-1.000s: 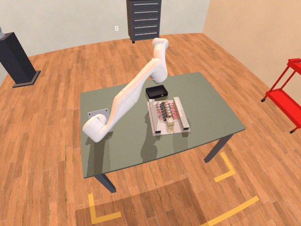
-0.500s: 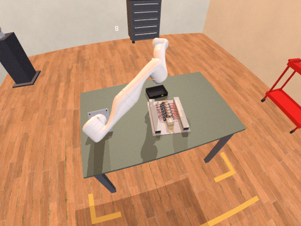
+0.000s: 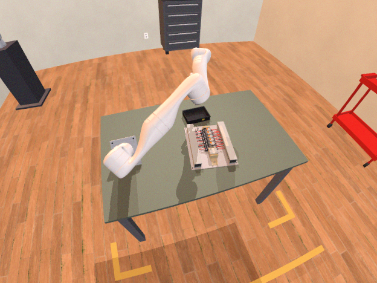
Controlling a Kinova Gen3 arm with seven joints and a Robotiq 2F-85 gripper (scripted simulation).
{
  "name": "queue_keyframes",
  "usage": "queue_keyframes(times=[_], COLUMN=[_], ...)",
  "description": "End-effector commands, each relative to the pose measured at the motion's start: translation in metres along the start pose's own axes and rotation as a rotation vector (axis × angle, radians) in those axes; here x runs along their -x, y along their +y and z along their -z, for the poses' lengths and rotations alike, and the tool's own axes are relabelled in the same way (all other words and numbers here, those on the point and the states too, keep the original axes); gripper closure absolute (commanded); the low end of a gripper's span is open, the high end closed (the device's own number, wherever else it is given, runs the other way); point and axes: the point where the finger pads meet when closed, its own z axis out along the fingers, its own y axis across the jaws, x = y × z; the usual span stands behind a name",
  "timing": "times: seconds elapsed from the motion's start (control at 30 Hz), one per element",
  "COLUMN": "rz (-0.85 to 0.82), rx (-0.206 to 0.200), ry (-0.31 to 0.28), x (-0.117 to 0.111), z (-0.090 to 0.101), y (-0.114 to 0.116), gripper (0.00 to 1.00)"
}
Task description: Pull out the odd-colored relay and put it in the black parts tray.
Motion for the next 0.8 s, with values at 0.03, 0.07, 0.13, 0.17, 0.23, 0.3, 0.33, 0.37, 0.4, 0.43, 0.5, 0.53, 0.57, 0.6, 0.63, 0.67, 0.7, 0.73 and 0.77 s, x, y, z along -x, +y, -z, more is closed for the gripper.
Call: queue_keyframes(times=[0.03,0.07,0.13,0.17,0.23,0.3,0.33,0.37,0.4,0.43,0.5,0.53,0.57,0.6,0.63,0.67,0.7,0.73,0.77], rz=[0.0,0.0,0.0,0.0,0.0,0.0,0.0,0.0,0.0,0.0,0.0,0.0,0.0,0.0,0.0,0.0,0.0,0.0,0.0], rx=[0.002,0.002,0.002,0.002,0.002,0.002,0.002,0.002,0.002,0.002,0.002,0.002,0.002,0.002,0.002,0.002,0.002,0.002,0.002], ry=[0.002,0.002,0.002,0.002,0.002,0.002,0.002,0.002,0.002,0.002,0.002,0.002,0.002,0.002,0.002,0.002,0.002,0.002,0.002], x=[0.0,0.0,0.0,0.0,0.0,0.0,0.0,0.0,0.0,0.0,0.0,0.0,0.0,0.0,0.0,0.0,0.0,0.0,0.0], z=[0.0,-0.001,-0.003,-0.003,-0.005,-0.008,-0.009,-0.011,-0.011,-0.011,-0.014,-0.016,-0.017,-0.019,-0.021,-0.023,-0.025,-0.027,-0.03], y=[0.0,0.0,0.0,0.0,0.0,0.0,0.0,0.0,0.0,0.0,0.0,0.0,0.0,0.0,0.0,0.0,0.0,0.0,0.0], gripper=[1.0,1.0,1.0,1.0,1.0,1.0,1.0,1.0,1.0,1.0,1.0,1.0,1.0,1.0,1.0,1.0,1.0,1.0,1.0])
